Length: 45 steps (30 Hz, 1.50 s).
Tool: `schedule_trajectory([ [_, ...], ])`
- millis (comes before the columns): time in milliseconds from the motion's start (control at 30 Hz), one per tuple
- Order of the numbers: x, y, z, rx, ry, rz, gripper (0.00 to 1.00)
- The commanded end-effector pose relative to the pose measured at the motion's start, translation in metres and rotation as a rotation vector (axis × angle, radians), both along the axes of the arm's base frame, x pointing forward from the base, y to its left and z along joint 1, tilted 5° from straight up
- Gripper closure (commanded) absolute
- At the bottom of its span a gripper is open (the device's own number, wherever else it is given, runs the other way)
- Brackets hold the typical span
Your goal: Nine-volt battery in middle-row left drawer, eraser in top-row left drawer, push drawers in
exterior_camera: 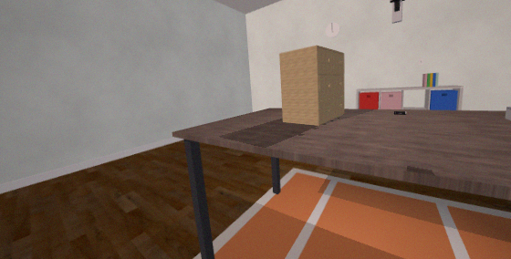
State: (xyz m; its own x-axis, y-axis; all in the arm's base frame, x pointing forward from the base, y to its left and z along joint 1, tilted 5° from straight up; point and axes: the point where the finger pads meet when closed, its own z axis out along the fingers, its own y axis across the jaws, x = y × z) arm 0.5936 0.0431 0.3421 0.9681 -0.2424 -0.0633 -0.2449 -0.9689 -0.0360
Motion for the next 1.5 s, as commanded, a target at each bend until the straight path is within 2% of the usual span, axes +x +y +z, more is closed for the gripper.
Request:
schedule_trajectory([
  [0,-0.0005,0.0001,0.0006,0.002,0.006,0.000,1.00],
  [533,-0.0007,0.0001,0.0009,0.002,0.009,0.000,1.00],
  [567,-0.0007,0.0001,0.0009,0.002,0.009,0.000,0.00],
  [1467,-0.0007,0.0001,0.0009,0.002,0.009,0.000,0.00],
])
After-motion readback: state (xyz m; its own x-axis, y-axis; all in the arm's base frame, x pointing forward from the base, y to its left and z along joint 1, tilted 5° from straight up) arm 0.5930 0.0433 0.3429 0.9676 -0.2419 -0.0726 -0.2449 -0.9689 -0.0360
